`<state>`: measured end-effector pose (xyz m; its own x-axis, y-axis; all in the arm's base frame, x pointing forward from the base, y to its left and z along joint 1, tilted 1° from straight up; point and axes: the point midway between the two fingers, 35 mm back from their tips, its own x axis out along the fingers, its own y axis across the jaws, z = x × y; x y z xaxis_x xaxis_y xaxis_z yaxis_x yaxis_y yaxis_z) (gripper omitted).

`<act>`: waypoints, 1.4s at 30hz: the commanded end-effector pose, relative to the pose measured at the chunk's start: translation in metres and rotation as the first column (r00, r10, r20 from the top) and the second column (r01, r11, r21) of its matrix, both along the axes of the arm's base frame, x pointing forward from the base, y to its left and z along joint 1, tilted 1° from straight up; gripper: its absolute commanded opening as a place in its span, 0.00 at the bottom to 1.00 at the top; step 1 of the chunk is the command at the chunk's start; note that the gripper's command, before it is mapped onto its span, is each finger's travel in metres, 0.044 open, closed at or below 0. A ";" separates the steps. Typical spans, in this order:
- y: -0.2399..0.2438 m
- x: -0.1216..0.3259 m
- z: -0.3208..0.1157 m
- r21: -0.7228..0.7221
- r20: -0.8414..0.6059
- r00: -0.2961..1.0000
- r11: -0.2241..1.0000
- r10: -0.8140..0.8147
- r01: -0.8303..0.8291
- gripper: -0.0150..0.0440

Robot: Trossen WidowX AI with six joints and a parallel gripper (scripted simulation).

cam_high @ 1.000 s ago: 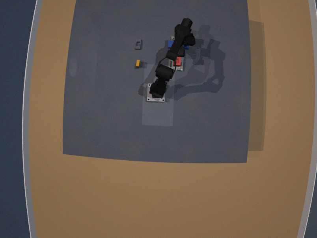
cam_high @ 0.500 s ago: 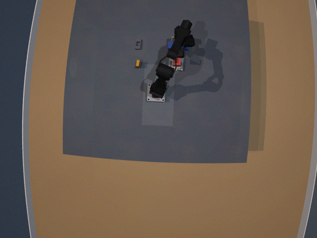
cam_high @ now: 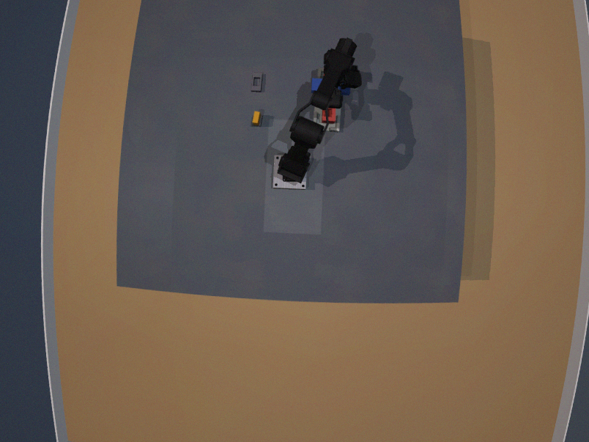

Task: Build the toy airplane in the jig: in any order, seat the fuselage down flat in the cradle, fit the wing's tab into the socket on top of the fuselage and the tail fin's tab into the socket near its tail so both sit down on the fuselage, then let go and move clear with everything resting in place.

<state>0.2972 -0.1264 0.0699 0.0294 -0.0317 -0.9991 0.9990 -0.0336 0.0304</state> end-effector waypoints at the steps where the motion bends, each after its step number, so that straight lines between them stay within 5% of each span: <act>1: 0.000 0.000 0.000 0.000 0.000 1.000 1.000 0.000 0.000 0.53; 6: 0.000 0.000 0.000 0.000 0.000 1.000 1.000 0.000 0.000 0.31; 22: 0.000 0.000 0.000 0.000 0.000 1.000 1.000 0.000 0.000 1.00; 32: 0.000 0.000 0.002 0.000 0.000 1.000 1.000 0.000 0.000 1.00; 38: 0.002 -0.001 0.075 -0.002 -0.002 1.000 1.000 -0.001 0.001 1.00; 42: 0.002 0.000 0.084 -0.002 -0.003 1.000 1.000 -0.001 0.001 1.00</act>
